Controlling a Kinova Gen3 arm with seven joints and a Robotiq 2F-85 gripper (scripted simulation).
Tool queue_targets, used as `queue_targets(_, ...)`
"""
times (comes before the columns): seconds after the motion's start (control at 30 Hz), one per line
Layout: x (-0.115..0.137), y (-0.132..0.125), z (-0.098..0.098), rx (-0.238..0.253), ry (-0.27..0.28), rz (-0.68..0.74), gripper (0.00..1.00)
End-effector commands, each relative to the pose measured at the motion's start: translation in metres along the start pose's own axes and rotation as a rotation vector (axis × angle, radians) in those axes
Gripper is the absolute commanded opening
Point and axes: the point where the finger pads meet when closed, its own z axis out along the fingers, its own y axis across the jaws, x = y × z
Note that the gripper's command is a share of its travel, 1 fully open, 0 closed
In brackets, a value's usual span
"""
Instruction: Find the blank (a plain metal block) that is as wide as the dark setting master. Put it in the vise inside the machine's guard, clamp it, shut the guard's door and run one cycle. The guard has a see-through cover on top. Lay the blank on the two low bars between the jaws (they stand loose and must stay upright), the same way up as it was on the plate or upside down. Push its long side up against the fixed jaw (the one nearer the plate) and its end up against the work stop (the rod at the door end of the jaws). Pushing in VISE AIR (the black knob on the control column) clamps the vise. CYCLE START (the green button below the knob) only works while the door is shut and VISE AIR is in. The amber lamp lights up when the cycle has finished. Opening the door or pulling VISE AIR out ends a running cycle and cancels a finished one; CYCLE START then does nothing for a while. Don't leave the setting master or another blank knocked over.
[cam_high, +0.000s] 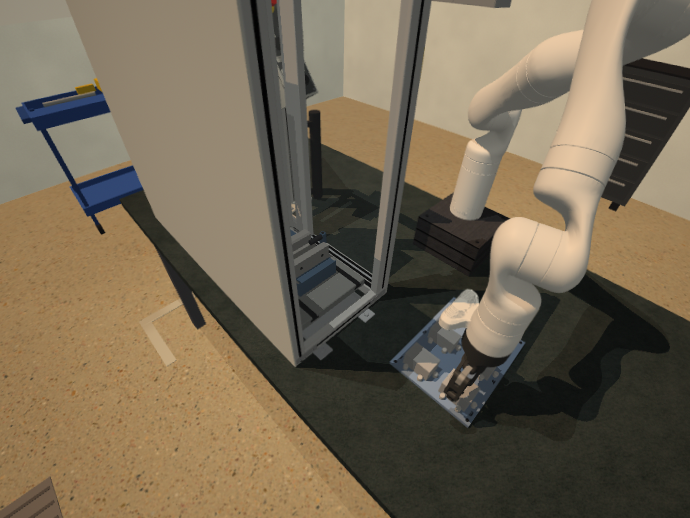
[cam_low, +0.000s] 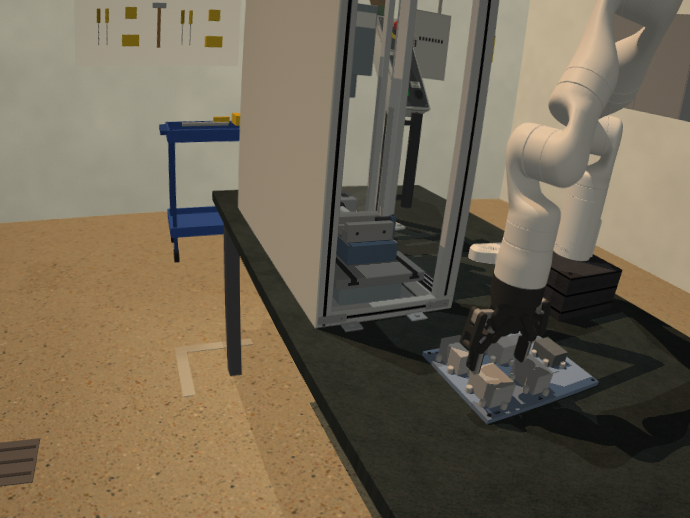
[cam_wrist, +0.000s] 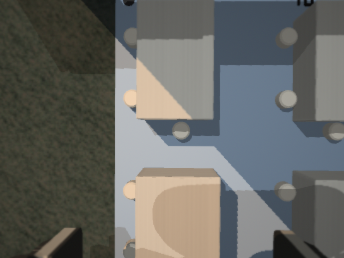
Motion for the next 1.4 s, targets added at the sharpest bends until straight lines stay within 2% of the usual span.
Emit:
queue_targets(0.0, -0.0004, -0.0007, 0.0043, 0.002, -0.001, 0.000, 1.00)
queue_targets(1.37, -0.0004, -0.0007, 0.0143, 0.002, -0.001, 0.000, 1.00)
